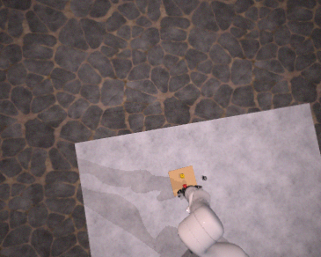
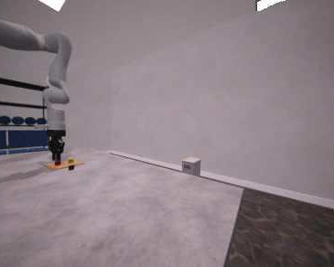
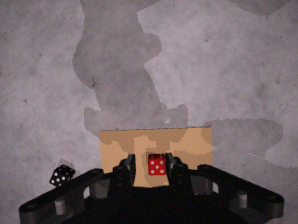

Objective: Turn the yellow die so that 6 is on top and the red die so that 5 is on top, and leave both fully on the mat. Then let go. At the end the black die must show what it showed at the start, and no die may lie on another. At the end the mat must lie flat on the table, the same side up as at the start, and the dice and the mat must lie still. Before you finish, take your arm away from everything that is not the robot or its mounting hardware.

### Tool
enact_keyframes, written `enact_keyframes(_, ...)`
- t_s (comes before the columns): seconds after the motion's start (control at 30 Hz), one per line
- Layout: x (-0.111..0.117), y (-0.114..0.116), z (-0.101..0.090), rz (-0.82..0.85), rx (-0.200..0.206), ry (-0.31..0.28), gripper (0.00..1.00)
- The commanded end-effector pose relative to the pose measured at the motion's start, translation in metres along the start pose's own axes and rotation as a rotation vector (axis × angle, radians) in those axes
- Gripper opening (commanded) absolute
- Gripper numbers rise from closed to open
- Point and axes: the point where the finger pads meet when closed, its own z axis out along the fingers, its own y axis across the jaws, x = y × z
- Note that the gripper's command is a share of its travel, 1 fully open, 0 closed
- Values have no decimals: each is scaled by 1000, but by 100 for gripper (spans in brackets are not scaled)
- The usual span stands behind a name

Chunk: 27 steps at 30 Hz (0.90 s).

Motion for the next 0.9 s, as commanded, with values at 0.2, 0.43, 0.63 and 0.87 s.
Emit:
enact_keyframes(0.2,-7,6,-43,6,-21,-18,35)
enact_keyframes(0.43,-6,5,-66,6,-21,-18,35)
enact_keyframes(0.63,-6,5,-69,6,-21,-18,35)
enact_keyframes(0.87,-6,5,-69,6,-21,-18,100)
